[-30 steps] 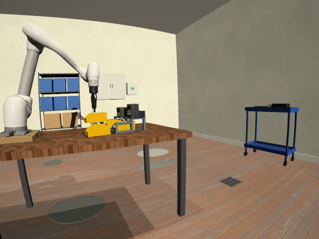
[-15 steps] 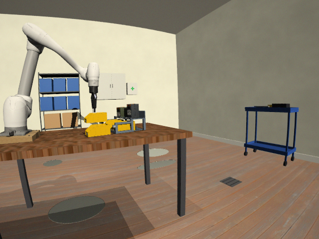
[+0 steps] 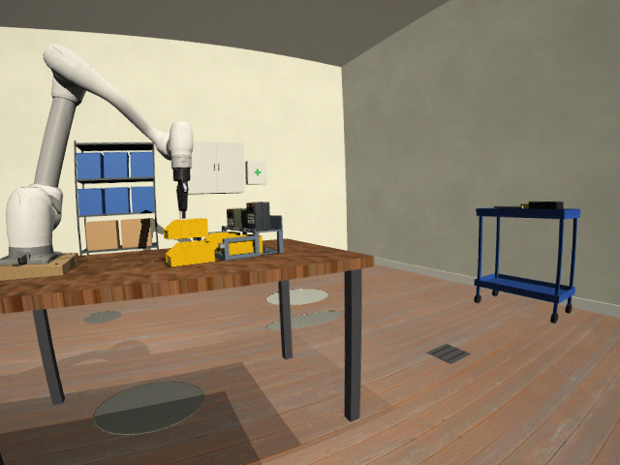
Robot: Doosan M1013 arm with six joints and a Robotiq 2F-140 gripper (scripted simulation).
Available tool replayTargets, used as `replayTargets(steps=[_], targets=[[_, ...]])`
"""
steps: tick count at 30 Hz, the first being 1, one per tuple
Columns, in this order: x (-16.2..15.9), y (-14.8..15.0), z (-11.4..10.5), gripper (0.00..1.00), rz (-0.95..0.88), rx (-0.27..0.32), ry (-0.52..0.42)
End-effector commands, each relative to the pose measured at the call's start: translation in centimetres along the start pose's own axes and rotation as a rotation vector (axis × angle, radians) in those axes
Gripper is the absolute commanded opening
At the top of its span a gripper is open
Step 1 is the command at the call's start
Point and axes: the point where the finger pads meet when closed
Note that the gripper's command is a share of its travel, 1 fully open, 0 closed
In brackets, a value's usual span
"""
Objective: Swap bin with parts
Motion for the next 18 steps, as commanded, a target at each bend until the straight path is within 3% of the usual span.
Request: replayTargets(steps=[1,6,18], targets=[[0.1,-0.9,-0.4,0.1,0.0,0.003,0.004],[-0.3,-2.6,-0.4,0.1,0.0,0.003,0.004],[-2.6,-12.0,-0.5,0.1,-0.003,0.003,0.004]])
Point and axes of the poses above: the point where the finger pads meet when closed, its own z axis out along the fingers, its own y axis across the jaws, x = y × z, and after that the axes turned 4 degrees about z, right-handed
